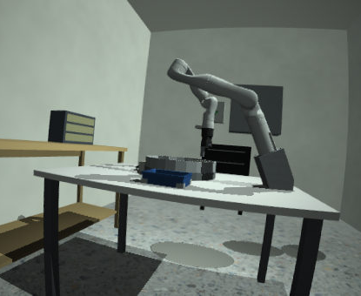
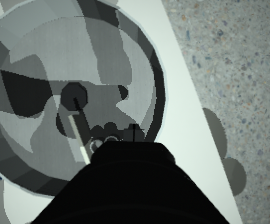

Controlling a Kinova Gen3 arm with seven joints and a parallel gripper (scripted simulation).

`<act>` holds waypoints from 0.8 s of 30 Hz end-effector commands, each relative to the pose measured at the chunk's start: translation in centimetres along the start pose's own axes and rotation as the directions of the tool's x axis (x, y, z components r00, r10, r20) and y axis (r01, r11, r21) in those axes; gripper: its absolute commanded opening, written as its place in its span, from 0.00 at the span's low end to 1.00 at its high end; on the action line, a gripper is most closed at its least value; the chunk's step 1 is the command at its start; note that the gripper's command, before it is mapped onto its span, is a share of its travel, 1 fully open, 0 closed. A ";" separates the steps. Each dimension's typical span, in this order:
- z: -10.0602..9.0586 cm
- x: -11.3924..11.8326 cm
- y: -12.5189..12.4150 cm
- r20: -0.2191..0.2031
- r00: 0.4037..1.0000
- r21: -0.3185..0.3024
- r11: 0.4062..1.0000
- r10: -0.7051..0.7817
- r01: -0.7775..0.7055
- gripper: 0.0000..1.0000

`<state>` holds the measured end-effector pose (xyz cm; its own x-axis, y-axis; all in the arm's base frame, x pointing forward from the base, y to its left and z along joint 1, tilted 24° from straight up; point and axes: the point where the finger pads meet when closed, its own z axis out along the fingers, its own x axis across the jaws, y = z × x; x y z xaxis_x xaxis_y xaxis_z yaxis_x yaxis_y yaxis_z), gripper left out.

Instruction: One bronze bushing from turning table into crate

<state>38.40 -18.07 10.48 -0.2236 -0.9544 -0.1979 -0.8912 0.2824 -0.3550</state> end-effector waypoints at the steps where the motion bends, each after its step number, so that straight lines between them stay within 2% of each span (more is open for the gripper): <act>1: -0.5 0.0 -0.2 0.000 1.000 0.005 1.000 -0.001 0.001 0.00; 14: -0.6 0.0 -0.2 0.000 1.000 0.005 1.000 -0.001 0.001 0.00; 19: -2.2 0.0 -0.2 0.000 1.000 0.005 1.000 -0.001 0.001 0.00; 24: -2.2 0.0 -0.2 0.000 1.000 0.005 1.000 -0.001 0.001 0.00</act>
<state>37.57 -18.38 12.34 -0.2254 -0.9541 -0.1971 -0.8903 0.2839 -0.3561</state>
